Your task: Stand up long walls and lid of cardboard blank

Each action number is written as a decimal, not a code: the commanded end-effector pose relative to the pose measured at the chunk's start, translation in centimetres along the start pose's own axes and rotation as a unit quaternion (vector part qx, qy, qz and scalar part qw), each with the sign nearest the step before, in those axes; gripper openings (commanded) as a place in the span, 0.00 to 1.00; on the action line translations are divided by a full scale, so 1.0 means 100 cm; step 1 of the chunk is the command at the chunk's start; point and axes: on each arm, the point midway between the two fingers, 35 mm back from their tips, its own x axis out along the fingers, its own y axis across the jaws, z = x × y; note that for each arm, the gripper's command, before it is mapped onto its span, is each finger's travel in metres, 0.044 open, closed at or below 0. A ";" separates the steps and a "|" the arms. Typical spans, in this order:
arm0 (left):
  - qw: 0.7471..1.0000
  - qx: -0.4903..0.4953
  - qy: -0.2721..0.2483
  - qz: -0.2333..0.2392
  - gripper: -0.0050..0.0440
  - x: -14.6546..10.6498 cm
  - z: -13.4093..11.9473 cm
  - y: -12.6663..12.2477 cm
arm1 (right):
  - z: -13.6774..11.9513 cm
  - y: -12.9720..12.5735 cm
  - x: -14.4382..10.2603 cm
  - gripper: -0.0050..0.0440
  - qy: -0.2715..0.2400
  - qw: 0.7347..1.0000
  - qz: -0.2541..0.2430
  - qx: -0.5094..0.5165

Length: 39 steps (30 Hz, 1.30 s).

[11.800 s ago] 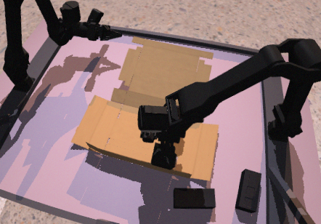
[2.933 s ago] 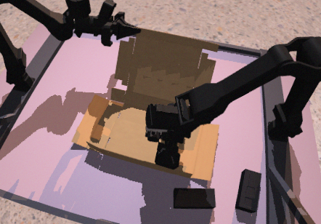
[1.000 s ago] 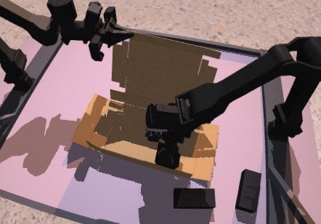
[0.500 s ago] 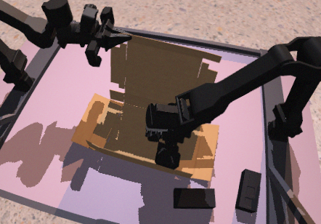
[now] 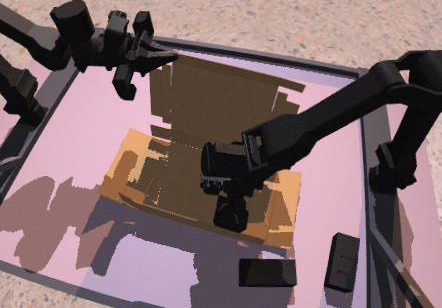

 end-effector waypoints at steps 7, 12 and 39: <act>0.999 0.029 -0.017 0.003 0.10 -0.001 0.014 -0.014 | -0.034 -0.007 0.023 0.51 0.058 0.998 -0.011 0.000; 0.999 0.041 -0.018 0.003 0.10 -0.002 0.016 -0.022 | -0.034 -0.007 0.023 0.51 0.058 0.998 -0.011 0.000; 0.989 0.144 -0.028 0.007 0.67 -0.016 0.016 -0.054 | -0.023 -0.008 0.021 0.51 0.062 0.998 -0.012 0.000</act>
